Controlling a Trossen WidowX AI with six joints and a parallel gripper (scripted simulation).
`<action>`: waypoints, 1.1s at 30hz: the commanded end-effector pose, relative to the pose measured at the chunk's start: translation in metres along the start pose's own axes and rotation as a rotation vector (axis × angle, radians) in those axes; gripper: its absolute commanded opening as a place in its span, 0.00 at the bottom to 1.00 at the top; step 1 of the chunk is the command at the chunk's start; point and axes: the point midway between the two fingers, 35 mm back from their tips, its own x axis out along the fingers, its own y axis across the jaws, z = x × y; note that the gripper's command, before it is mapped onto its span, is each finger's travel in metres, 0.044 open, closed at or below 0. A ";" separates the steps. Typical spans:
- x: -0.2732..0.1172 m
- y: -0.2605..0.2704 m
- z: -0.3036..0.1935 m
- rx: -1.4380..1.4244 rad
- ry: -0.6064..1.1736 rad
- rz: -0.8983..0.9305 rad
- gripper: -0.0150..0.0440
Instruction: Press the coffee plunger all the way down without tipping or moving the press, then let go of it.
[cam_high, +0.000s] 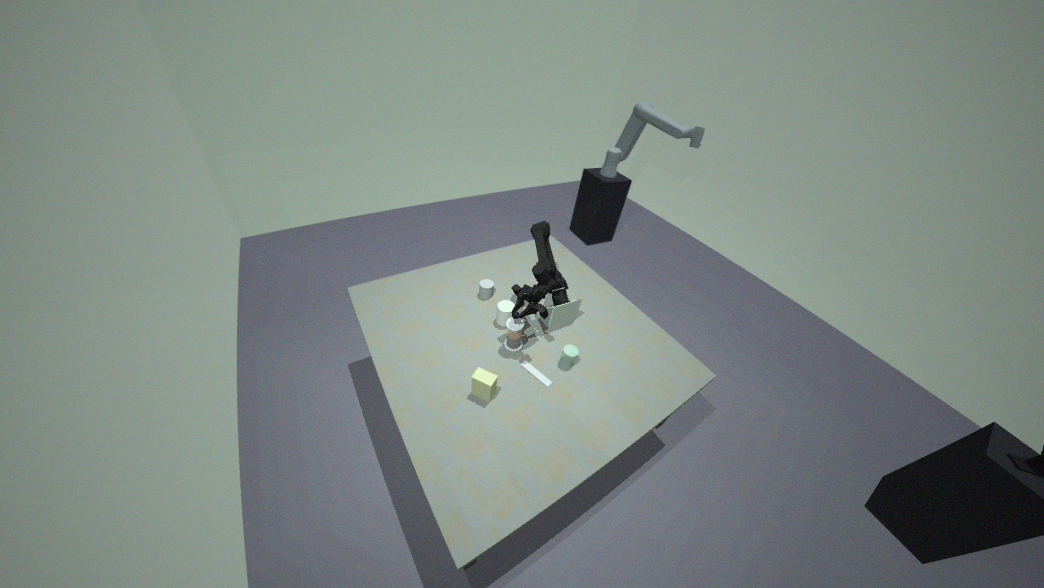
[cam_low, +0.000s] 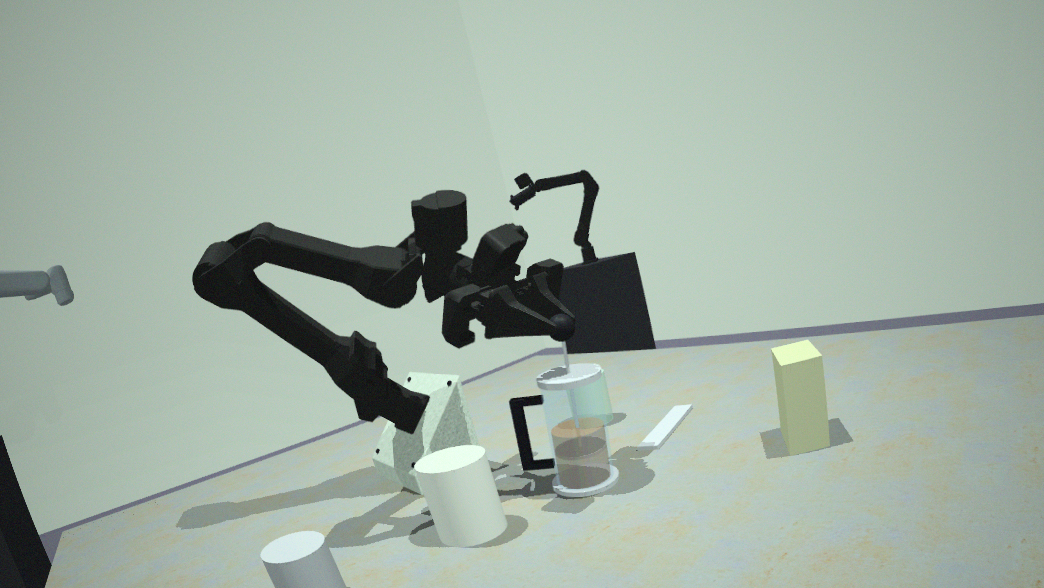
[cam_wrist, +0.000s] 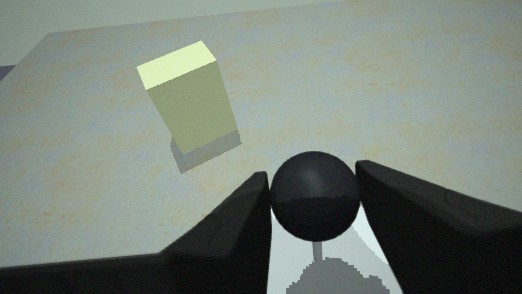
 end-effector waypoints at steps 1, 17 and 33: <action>0.007 0.001 -0.017 -0.022 0.030 0.008 0.46; 0.016 -0.001 -0.019 -0.023 0.027 0.005 0.46; 0.018 0.001 -0.018 -0.023 0.027 0.004 0.46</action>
